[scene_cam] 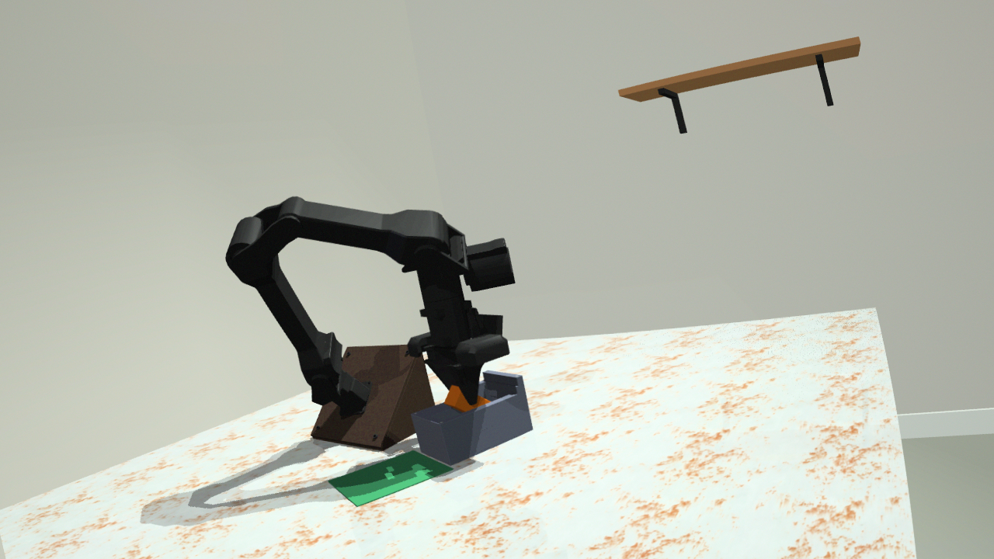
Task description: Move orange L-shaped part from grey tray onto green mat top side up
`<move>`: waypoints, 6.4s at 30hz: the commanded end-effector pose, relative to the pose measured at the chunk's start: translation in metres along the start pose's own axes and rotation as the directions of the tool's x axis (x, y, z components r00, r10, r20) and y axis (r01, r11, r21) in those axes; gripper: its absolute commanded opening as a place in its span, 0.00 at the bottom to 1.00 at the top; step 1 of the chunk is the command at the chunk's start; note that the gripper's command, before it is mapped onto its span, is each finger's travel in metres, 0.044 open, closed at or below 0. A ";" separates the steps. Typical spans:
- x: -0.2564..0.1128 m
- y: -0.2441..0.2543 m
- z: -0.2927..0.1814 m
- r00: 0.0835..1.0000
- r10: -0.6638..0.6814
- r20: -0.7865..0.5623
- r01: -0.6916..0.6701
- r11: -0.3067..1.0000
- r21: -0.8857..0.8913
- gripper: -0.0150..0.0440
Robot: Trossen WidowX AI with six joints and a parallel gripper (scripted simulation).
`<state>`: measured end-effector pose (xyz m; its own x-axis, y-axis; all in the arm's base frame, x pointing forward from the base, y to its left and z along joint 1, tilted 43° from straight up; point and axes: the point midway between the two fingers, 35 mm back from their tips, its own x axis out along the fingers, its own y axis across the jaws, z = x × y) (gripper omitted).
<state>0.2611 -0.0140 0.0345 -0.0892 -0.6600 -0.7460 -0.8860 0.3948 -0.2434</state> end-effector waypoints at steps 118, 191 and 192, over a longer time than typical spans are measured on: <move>-0.074 0.014 -0.161 0.999 -0.035 0.039 0.035 0.999 0.000 0.25; -0.002 0.015 -0.167 1.000 0.002 -0.010 -0.002 1.000 -0.002 0.83; -0.002 0.015 -0.167 1.000 0.002 -0.010 -0.002 1.000 -0.002 0.88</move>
<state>0.1722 -0.1137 0.1355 -0.0960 -0.6652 -0.7404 -0.8865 0.3955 -0.2404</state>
